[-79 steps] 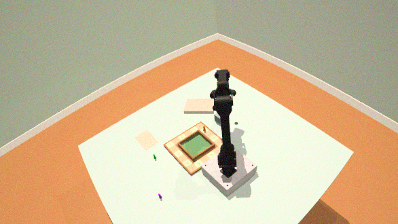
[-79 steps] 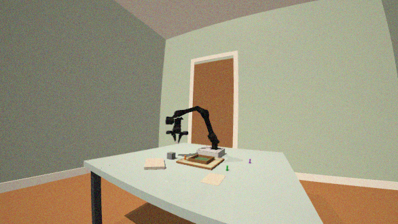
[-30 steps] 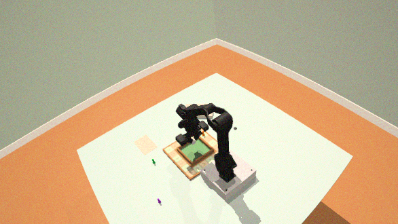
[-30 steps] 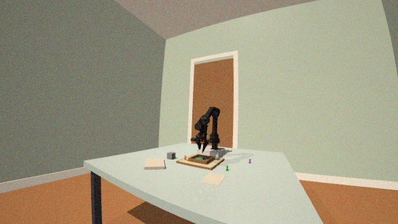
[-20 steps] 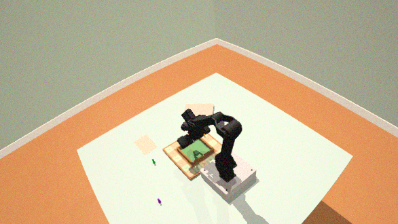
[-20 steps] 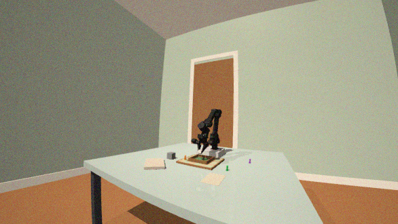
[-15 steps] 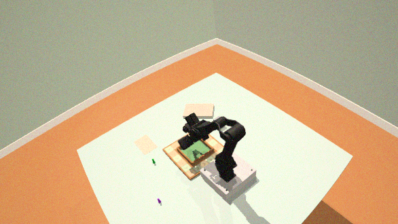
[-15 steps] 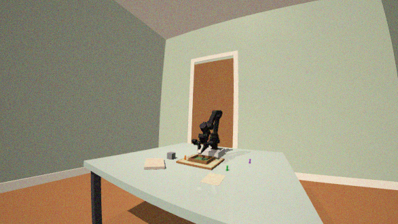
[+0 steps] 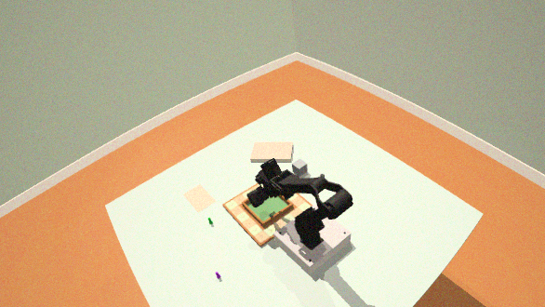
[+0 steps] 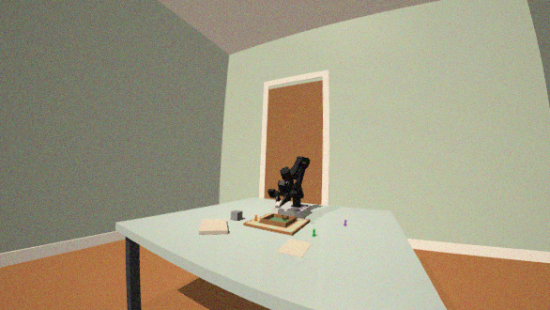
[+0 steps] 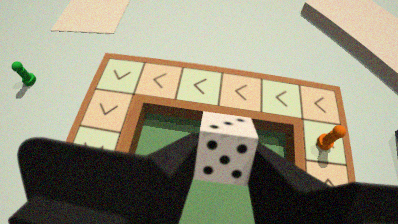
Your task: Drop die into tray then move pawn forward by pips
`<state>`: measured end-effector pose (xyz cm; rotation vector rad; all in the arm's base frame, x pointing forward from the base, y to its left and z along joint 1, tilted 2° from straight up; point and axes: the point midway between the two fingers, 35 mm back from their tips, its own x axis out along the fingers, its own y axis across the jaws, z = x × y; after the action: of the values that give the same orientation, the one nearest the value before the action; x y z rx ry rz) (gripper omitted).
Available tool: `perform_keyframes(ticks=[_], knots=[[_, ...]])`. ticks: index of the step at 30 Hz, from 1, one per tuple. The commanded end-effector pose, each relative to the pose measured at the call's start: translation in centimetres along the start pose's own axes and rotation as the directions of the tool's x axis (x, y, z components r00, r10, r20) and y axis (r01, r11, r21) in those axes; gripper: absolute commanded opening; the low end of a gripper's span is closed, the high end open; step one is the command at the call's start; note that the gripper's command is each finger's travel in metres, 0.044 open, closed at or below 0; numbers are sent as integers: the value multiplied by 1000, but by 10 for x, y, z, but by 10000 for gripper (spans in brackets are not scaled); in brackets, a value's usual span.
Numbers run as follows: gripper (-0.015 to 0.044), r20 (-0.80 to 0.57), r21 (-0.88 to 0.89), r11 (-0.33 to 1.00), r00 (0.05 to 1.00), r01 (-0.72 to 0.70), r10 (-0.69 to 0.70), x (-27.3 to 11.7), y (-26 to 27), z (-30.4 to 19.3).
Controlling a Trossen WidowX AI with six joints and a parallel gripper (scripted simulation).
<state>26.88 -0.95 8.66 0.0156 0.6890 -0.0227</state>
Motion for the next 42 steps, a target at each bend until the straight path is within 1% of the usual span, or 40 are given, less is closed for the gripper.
perform_keyframes(ticks=[1, 29, 38, 42], knots=[[0, 18, 4, 1000, 1000, 1, -2, -17, 1, 4], [0, 12, -1, 1000, 1000, -2, 2, -16, 1, 2], [236, 12, 0, 1000, 1000, -1, 1, -17, 1, 4], [341, 18, 4, 1000, 1000, 1, -1, -41, 1, 30]])
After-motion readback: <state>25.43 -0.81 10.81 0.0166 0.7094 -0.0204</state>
